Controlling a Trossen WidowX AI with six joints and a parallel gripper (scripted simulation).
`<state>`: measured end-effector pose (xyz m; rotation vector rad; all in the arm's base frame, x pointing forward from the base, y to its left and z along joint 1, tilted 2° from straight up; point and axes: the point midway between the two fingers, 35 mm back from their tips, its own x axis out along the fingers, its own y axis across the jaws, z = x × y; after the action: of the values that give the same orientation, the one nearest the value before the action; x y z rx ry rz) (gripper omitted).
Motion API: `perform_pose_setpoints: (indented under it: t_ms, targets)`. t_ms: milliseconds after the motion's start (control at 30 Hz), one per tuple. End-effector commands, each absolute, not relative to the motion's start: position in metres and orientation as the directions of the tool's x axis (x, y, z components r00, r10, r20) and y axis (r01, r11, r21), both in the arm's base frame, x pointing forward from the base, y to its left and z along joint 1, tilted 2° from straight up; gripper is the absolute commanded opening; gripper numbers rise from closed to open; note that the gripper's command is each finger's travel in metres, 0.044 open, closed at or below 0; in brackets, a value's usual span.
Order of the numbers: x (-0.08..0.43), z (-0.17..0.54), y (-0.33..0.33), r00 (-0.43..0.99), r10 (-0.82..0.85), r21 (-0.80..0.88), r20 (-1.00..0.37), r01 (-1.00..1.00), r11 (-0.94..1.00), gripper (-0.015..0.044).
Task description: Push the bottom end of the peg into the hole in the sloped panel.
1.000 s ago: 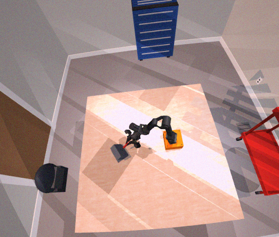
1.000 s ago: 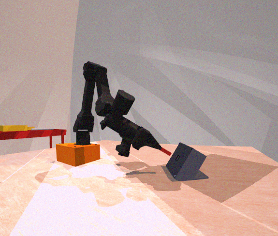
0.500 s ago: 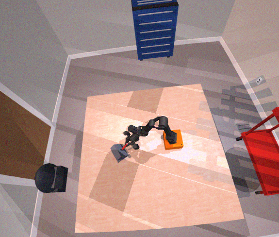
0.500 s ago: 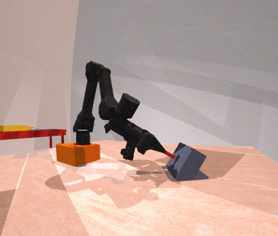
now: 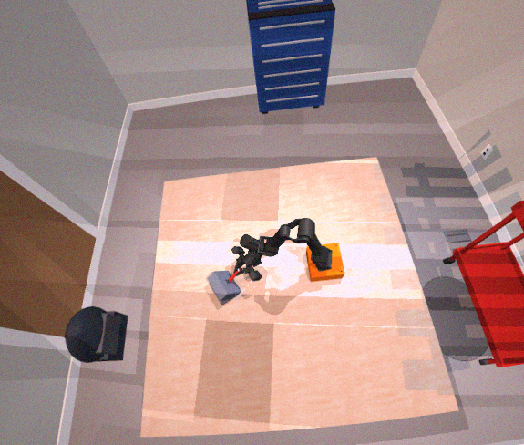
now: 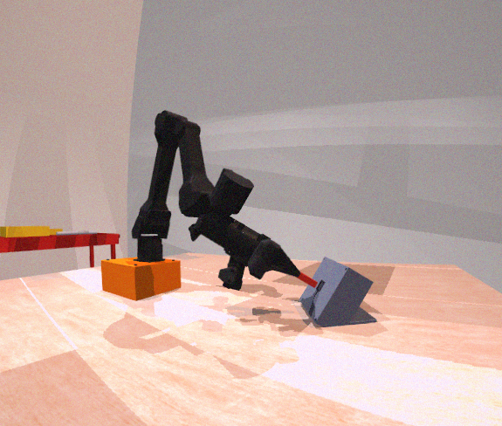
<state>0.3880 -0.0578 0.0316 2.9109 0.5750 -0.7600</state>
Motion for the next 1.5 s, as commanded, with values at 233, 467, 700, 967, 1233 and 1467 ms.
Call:
perform_pose_setpoints:
  t_ms: [233, 467, 700, 967, 1233, 1467]
  targets:
    - [0.389, 0.033, -0.058, 0.806, 0.338, -0.018, -0.486, 0.378, -0.926, 0.0000]
    - [0.390, 0.035, -0.058, 0.806, 0.338, -0.018, -0.485, 0.378, -0.926, 0.0000]
    - [0.394, 0.034, -0.057, 0.806, 0.338, -0.018, -0.485, 0.378, -0.926, 0.0000]
    - [0.397, 0.033, -0.057, 0.807, 0.338, -0.018, -0.485, 0.378, -0.926, 0.0000]
    - [0.400, 0.031, -0.055, 0.807, 0.338, -0.018, -0.485, 0.378, -0.926, 0.0000]
    - [0.403, 0.029, -0.054, 0.807, 0.339, -0.018, -0.484, 0.378, -0.926, 0.0000]
